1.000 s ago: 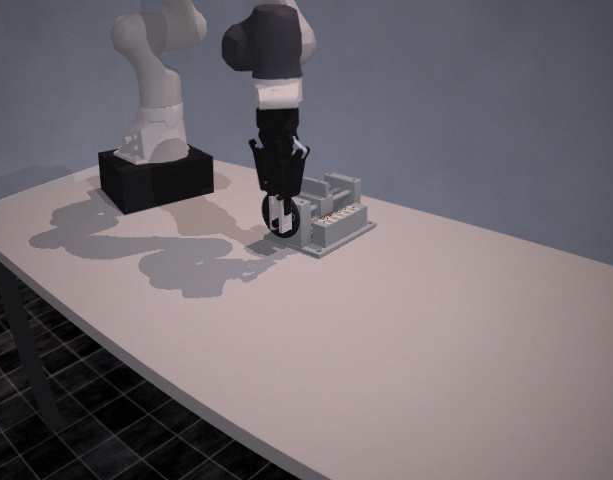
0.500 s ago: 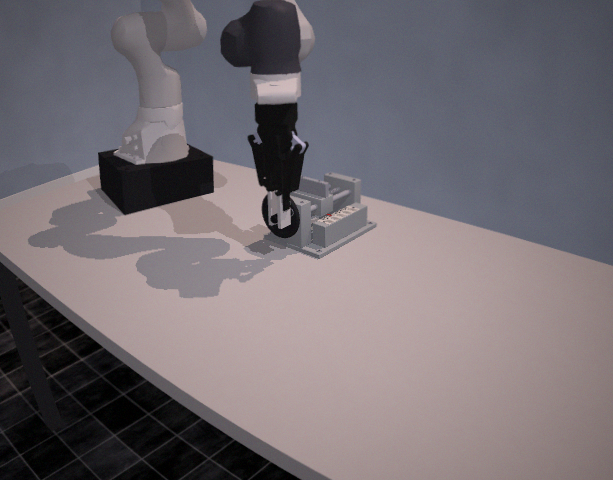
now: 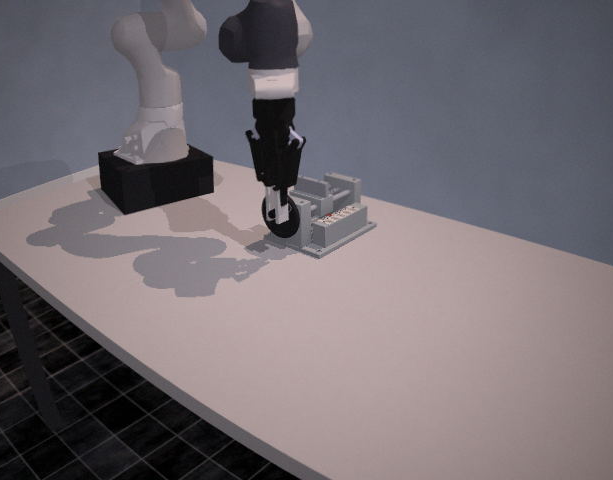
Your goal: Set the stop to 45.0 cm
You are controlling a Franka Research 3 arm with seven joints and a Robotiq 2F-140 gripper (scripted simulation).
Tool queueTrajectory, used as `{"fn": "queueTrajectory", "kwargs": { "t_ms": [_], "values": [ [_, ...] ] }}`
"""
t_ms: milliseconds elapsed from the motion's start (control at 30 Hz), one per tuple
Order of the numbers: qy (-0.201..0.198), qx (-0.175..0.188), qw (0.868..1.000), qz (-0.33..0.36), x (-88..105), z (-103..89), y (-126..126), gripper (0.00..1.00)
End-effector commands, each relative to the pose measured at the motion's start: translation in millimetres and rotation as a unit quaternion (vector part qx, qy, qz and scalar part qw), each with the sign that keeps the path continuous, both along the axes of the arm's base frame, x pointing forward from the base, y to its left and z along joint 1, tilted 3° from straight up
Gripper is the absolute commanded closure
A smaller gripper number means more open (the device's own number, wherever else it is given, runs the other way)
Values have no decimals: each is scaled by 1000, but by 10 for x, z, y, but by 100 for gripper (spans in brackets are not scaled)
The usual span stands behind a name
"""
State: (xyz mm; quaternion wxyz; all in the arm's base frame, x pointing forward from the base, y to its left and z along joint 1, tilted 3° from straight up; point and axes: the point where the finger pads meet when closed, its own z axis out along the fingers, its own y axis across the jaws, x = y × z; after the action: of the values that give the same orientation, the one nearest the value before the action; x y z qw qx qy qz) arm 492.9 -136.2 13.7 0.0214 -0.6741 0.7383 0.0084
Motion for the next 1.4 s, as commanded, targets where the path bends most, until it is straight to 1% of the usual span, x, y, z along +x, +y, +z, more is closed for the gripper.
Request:
{"fn": "queueTrajectory", "kwargs": {
  "t_ms": [0, 833, 1367],
  "values": [
    [2, 1, 1000, 2, -37, 21, 6, 96],
    [2, 1, 1000, 2, -232, 101, 19, 96],
    [2, 1, 1000, 2, -379, 78, 33, 96]
  ]
}}
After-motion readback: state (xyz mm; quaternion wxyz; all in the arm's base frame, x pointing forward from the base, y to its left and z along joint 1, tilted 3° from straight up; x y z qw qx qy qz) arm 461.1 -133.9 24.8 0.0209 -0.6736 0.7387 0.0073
